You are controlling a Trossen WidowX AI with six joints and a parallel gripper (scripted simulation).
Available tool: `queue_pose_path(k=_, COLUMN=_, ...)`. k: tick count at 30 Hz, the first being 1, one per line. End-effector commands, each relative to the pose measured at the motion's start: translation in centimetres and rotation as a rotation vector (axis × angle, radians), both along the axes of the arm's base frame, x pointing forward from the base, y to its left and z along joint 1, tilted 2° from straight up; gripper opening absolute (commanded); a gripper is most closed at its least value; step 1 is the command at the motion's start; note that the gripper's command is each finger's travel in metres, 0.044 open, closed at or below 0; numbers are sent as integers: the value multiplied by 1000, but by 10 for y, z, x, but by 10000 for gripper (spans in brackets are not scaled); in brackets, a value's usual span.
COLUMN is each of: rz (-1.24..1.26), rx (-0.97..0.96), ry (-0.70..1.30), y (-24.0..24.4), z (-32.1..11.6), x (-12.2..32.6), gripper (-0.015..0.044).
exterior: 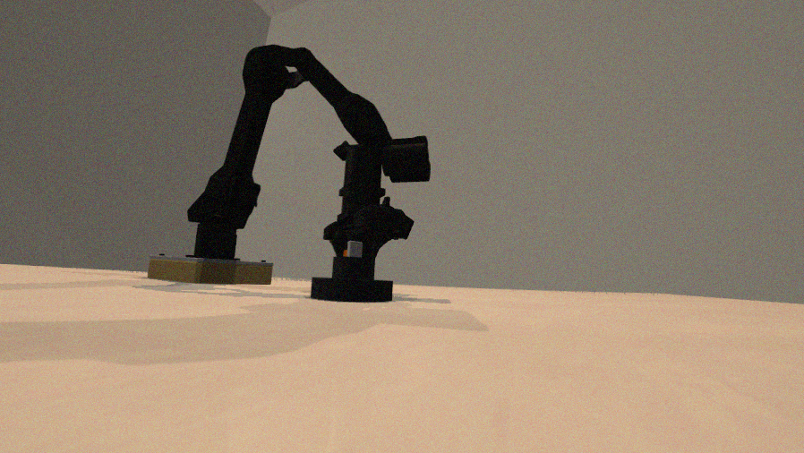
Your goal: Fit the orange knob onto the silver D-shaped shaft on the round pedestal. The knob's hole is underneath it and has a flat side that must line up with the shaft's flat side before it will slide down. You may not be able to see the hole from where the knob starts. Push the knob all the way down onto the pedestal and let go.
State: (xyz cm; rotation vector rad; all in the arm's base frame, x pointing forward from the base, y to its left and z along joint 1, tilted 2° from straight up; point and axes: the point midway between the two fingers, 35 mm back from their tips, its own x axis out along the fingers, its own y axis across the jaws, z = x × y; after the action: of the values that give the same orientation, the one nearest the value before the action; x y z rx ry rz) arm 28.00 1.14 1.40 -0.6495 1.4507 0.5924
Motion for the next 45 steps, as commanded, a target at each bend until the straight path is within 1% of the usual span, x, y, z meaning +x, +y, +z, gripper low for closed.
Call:
queue_pose_path(k=1, rz=5, rx=-3, ry=3, y=0, z=-1, x=0, gripper=151)
queue_pose_path(k=3, rz=5, rx=-3, ry=3, y=0, z=-1, x=0, gripper=138)
queue_pose_path(k=6, rz=5, rx=-3, ry=3, y=0, z=2, x=1, gripper=59)
queue_pose_path(k=8, rz=5, rx=-3, ry=3, y=1, z=12, x=3, gripper=6)
queue_pose_path(k=9, rz=5, rx=-3, ry=2, y=2, z=18, x=4, gripper=0)
queue_pose_path(k=19, rz=5, rx=-2, ry=2, y=9, z=76, x=7, gripper=0)
queue_pose_path(k=29, rz=5, rx=-1, ry=2, y=15, z=135, x=-3, gripper=0)
queue_pose_path(k=37, rz=7, rx=-23, ry=-18, y=18, z=139, x=-4, gripper=0)
queue_pose_path(k=45, rz=8, rx=-141, ry=-139, y=29, z=153, x=-7, gripper=0)
